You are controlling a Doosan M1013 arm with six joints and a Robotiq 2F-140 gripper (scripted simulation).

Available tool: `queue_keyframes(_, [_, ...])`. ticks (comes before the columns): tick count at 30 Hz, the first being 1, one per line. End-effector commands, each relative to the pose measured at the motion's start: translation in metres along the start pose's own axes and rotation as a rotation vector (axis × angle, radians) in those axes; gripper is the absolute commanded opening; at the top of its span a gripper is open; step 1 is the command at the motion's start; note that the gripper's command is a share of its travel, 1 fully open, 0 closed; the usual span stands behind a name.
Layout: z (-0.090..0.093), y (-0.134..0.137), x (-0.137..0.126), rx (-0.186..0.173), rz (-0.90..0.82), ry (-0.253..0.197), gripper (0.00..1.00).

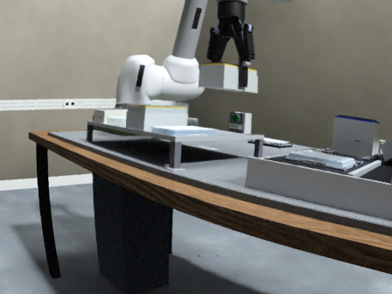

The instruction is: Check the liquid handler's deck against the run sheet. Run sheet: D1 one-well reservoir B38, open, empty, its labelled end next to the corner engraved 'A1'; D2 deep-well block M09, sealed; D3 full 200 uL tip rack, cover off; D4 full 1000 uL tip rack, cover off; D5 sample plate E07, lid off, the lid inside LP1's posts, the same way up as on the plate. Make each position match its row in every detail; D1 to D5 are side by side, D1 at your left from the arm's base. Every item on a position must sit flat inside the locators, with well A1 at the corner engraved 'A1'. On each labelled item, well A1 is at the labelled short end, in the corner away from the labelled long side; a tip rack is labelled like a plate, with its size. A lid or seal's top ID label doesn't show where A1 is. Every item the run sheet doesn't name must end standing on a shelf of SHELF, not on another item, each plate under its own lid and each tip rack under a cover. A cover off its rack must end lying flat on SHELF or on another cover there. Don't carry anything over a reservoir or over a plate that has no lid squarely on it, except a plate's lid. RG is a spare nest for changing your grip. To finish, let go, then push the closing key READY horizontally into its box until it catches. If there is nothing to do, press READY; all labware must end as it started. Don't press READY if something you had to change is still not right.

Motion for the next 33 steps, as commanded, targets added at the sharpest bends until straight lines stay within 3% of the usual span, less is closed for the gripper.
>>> queue_keyframes(1, [0.011, 0.001, 0.0, 0.0, -0.003, 0.002, 0.1])
queue_keyframes(33, [0.057, 0.0, -0.002, 0.0, -0.002, 0.001, 0.1])
Point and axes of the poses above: the point where the finger pads meet when closed, its own z axis out along the fingers, its own y axis across the jaws, x = y × z, the point moved 10 cm from there along -z, back along the fingers, and after that the axes turned 2 degrees about -z, right-handed, at the moved point
